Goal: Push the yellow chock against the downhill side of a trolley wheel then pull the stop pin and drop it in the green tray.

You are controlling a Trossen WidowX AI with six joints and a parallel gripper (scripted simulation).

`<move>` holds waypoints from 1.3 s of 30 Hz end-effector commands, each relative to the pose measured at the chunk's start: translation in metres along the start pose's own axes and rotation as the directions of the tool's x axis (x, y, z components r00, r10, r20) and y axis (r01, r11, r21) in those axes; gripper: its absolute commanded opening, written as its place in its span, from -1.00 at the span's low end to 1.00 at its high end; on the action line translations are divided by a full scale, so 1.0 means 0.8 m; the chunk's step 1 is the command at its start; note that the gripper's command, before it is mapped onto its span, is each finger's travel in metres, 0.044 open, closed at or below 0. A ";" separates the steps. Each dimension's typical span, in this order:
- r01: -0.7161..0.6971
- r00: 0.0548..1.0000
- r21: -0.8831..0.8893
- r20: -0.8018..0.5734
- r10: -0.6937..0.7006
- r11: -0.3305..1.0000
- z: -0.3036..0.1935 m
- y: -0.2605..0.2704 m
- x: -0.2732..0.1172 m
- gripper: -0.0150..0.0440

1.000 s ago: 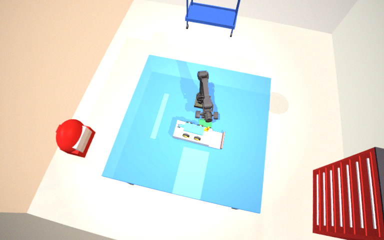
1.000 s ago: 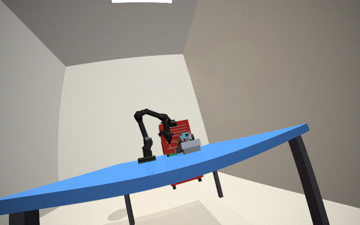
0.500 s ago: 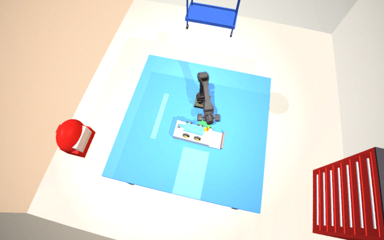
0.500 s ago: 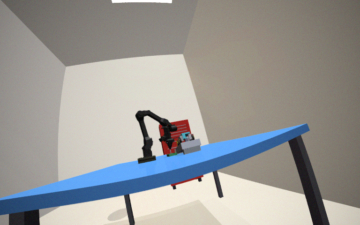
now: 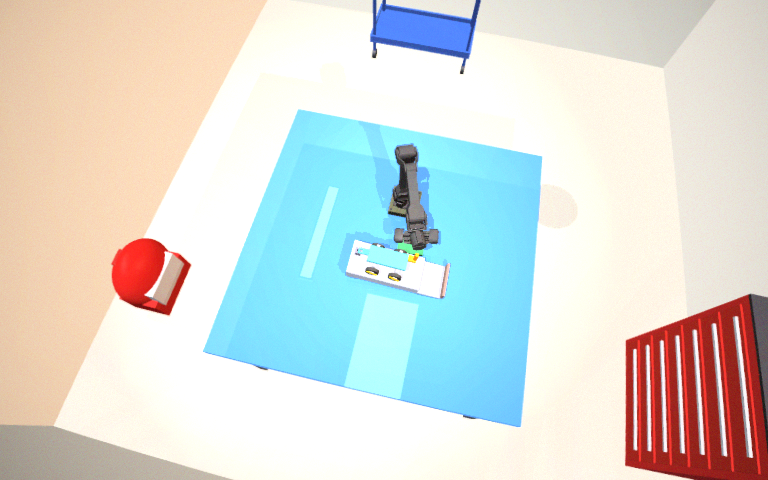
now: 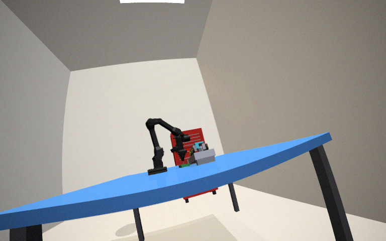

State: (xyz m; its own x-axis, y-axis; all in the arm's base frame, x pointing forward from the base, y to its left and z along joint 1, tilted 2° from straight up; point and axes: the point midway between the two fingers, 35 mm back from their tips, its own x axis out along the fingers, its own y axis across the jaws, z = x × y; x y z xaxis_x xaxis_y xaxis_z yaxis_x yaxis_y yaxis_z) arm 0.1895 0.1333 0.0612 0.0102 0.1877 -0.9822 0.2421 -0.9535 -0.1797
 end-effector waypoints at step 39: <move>0.002 1.000 -0.003 0.003 -0.002 1.000 -0.002 0.037 0.009 0.15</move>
State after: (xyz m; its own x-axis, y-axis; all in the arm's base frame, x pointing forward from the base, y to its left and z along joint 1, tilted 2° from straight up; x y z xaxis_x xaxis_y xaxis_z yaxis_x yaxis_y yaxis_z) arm 0.1991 0.1080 0.0505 0.0120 0.1855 -0.9826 0.2421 -0.9539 -0.1771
